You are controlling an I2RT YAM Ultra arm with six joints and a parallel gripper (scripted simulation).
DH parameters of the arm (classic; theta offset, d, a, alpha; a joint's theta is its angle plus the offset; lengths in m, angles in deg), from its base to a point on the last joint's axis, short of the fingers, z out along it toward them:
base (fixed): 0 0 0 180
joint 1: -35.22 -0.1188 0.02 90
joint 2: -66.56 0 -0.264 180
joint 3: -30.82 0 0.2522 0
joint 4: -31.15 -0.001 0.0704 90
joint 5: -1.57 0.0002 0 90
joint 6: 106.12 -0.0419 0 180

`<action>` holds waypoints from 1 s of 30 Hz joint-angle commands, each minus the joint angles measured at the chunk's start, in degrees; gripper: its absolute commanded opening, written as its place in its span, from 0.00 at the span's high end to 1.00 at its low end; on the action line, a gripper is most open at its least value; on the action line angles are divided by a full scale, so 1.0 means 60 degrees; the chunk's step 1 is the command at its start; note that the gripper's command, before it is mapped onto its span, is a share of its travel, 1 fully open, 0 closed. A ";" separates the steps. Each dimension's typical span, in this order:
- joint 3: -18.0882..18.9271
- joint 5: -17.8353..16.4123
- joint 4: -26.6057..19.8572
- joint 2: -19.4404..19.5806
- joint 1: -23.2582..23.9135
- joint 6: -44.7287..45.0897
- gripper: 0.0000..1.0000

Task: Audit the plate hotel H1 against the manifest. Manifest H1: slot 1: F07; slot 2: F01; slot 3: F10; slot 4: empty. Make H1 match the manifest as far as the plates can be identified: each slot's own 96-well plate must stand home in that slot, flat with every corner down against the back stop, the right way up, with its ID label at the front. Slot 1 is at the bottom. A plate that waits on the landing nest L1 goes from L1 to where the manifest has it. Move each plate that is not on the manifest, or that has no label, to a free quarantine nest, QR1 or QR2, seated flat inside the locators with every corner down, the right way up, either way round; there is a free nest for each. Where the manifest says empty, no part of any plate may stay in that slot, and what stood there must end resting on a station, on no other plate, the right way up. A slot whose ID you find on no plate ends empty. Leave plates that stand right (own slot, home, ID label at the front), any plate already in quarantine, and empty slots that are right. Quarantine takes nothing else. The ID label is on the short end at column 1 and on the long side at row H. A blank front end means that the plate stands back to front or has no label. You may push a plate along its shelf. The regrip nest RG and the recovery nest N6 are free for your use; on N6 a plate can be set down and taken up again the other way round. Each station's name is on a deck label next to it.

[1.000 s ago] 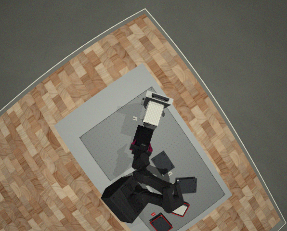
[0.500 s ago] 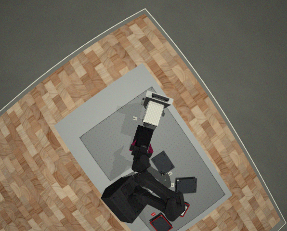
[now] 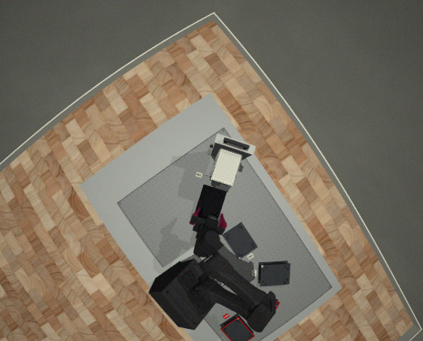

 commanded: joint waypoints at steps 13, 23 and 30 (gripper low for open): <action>0.1407 0.1658 -0.3167 -0.0478 -0.1601 -0.1112 0.00; 0.2431 0.2492 -0.5007 -0.0394 -0.2513 -0.2082 0.00; 0.3513 0.3167 -0.6989 -0.0084 -0.3292 -0.3350 0.00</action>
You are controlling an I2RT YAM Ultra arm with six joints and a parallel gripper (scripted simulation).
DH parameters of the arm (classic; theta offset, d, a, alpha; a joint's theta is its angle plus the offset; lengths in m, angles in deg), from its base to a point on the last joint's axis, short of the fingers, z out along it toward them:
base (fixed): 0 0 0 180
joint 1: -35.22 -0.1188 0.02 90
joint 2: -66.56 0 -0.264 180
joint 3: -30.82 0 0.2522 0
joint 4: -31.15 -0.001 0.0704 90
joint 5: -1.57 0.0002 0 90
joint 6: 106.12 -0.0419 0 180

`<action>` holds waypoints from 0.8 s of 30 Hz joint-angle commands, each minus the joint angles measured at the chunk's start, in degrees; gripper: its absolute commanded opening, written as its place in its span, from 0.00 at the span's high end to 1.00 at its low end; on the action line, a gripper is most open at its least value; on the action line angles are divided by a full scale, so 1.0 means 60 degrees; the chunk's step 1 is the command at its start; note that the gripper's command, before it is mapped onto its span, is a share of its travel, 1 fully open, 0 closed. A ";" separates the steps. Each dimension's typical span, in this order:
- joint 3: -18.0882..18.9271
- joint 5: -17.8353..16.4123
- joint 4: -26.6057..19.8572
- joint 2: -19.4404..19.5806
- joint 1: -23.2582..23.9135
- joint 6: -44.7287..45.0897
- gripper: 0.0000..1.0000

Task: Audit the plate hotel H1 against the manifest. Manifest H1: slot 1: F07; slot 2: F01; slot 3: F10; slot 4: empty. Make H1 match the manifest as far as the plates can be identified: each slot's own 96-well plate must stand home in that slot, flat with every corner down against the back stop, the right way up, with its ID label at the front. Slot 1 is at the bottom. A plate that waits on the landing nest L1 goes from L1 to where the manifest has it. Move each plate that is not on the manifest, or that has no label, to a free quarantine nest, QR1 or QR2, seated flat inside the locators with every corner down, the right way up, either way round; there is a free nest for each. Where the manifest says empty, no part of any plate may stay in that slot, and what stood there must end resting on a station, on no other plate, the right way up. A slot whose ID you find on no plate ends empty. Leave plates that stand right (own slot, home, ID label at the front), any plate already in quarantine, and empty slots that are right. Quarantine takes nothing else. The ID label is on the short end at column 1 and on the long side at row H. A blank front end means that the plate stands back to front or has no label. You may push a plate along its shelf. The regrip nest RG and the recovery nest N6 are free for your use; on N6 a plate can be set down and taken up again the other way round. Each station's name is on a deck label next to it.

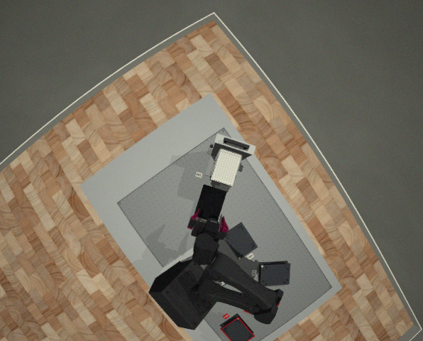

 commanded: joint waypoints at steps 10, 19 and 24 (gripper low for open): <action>0.1904 0.1056 -0.4251 0.0786 -0.1149 -0.3062 0.00; 0.2865 0.1313 -0.6293 0.1353 -0.1567 -0.4740 0.00; 0.2155 0.1137 -0.4798 0.0930 -0.1271 -0.3511 0.00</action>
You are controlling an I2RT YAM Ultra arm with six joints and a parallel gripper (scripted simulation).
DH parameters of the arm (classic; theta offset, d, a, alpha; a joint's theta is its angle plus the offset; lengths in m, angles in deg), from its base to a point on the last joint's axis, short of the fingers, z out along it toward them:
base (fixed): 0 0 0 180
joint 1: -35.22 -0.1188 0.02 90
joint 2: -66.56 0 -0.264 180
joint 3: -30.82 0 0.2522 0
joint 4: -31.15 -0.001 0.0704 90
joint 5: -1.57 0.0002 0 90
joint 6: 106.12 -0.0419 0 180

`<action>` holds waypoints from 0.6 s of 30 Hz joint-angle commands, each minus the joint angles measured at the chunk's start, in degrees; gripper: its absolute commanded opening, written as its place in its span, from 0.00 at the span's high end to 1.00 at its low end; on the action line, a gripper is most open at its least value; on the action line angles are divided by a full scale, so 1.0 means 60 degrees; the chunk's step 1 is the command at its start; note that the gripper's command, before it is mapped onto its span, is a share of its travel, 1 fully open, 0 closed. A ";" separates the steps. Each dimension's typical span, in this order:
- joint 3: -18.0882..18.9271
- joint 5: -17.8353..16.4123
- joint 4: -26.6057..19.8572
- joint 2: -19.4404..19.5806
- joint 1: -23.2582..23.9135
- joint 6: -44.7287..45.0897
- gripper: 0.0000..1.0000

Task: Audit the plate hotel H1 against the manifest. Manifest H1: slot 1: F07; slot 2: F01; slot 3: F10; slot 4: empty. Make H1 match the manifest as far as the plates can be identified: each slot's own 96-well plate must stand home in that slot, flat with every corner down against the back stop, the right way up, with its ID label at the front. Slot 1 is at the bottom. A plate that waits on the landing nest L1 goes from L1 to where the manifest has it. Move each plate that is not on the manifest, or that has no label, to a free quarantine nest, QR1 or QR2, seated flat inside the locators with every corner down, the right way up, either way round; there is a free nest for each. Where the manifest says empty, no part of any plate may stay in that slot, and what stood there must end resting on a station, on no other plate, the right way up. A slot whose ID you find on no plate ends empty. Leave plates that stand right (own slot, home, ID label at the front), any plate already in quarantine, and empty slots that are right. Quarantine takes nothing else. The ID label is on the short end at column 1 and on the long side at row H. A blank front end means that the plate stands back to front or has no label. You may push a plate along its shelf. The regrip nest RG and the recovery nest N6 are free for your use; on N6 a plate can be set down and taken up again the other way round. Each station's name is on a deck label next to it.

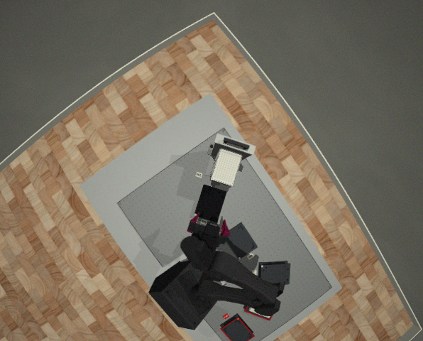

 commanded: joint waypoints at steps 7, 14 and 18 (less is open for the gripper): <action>-0.1754 -0.0597 0.3696 -0.0959 0.0861 0.2950 0.00; -0.2603 -0.1056 0.5292 -0.1265 0.1413 0.4044 0.00; -0.2590 -0.1100 0.5374 -0.1250 0.1463 0.4128 0.00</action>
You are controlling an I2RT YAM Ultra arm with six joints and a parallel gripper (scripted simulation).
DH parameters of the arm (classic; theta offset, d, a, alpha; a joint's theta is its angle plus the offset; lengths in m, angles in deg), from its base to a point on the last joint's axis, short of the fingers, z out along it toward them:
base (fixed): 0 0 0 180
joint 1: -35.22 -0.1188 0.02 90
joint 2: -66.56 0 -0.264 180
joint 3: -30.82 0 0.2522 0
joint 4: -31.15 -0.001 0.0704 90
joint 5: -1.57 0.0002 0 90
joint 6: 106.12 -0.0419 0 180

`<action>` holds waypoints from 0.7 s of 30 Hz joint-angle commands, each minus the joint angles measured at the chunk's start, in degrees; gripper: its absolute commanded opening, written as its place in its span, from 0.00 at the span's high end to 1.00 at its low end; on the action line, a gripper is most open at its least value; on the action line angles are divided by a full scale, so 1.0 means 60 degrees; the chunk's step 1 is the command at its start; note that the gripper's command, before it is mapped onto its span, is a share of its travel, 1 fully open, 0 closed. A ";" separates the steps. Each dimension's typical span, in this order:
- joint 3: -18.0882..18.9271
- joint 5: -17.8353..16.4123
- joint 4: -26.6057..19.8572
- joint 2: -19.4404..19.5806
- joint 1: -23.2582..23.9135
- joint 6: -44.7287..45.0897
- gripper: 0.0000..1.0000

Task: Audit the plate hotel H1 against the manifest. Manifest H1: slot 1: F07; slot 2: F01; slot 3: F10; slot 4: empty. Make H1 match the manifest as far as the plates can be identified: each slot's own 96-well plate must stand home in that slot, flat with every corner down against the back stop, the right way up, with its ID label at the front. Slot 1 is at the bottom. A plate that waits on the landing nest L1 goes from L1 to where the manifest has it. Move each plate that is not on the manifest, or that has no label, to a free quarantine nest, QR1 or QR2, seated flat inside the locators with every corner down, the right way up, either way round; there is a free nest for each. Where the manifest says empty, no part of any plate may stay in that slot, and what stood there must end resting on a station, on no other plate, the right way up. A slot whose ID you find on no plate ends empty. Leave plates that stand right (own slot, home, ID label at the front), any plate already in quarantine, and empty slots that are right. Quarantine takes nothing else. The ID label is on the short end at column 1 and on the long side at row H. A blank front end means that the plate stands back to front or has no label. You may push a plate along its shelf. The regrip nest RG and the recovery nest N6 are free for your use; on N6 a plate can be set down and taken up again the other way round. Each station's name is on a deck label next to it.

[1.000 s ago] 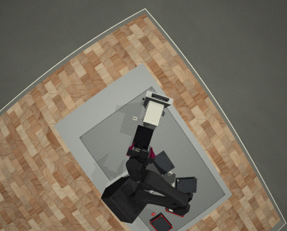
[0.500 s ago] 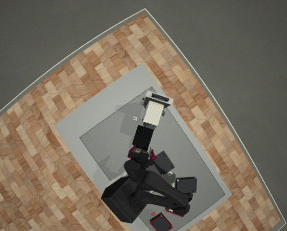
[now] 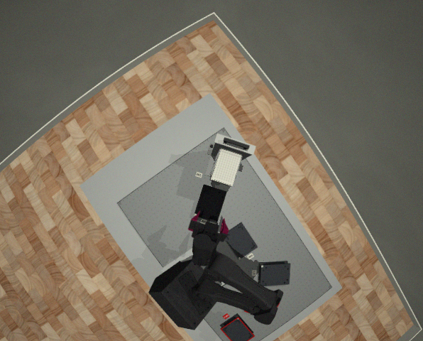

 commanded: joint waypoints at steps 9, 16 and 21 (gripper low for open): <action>0.0223 -0.0451 0.0988 0.0159 0.0441 0.0940 0.00; 0.0344 -0.0649 0.1233 0.0269 0.0660 0.1211 0.00; 0.0477 -0.0843 0.1443 0.0389 0.0873 0.1450 0.00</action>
